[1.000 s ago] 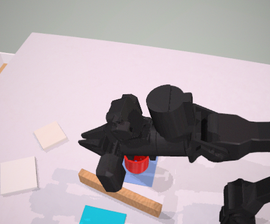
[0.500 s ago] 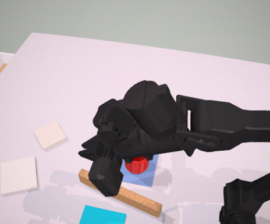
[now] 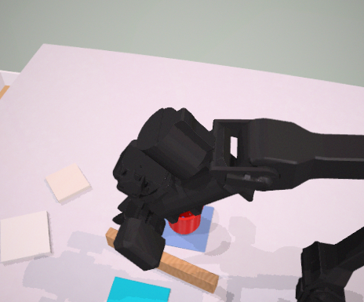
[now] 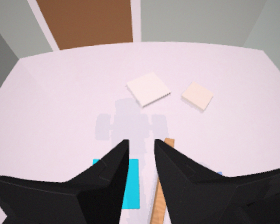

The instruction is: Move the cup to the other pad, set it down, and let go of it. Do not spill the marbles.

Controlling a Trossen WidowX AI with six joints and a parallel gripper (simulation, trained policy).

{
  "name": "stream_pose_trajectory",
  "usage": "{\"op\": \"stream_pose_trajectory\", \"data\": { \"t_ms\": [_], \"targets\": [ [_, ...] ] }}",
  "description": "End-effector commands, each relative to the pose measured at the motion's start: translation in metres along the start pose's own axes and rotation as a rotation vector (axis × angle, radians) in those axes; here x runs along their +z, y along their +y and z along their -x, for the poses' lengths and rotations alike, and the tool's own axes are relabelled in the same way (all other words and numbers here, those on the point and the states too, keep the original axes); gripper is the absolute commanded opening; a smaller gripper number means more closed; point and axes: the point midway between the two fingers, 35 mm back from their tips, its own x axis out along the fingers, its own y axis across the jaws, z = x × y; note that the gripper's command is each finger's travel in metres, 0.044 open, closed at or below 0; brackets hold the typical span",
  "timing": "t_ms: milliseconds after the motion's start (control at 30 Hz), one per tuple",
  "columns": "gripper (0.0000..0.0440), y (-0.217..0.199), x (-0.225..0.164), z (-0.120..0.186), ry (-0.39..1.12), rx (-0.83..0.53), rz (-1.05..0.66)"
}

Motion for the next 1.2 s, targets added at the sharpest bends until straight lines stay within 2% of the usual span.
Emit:
{"op": "stream_pose_trajectory", "data": {
  "t_ms": [0,600,1167],
  "targets": [
    [0.0097,0.000,-0.005,-0.002,0.062,-0.003,-0.001],
    [0.0120,-0.009,-0.029,-0.003,0.351,-0.050,0.040],
    [0.0110,-0.031,-0.053,-0.004,0.613,-0.088,0.111]
  ]
}}
